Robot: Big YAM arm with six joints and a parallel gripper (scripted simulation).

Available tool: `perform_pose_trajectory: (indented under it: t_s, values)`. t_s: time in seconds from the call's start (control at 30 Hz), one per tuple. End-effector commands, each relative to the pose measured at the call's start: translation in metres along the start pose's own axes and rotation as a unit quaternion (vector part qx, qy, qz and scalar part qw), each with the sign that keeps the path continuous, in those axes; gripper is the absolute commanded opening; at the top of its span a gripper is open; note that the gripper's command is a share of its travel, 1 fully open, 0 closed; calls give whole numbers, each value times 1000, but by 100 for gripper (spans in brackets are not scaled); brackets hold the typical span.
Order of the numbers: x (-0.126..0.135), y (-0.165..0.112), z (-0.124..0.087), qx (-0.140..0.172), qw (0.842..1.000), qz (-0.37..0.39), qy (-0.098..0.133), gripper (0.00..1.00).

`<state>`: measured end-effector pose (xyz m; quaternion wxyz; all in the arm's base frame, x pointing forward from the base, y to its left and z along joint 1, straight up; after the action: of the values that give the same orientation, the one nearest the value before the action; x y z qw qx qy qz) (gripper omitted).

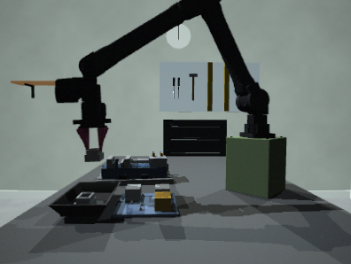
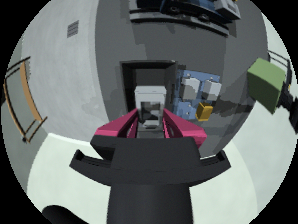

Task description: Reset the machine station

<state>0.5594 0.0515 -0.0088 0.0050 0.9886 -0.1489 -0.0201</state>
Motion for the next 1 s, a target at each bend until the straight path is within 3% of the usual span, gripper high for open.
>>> perform_pose_trajectory:
  t_s: [0.0,0.73,0.97]
  values:
    - [27,-11,-51,21,999,-5,49,0]
    - [31,-13,-40,24,998,-6,57,0]
    - [21,-9,-7,16,999,-6,35,0]
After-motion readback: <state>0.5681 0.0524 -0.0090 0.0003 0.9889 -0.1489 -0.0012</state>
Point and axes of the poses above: the point where the finger pads meet when closed, its own z axis out along the fingers, its own x axis across the jaws, y = z × x, the point moved 2 cm from there along -z, back along the fingers, and after that the axes turned 12 degrees about z, right-handed, at the moved point
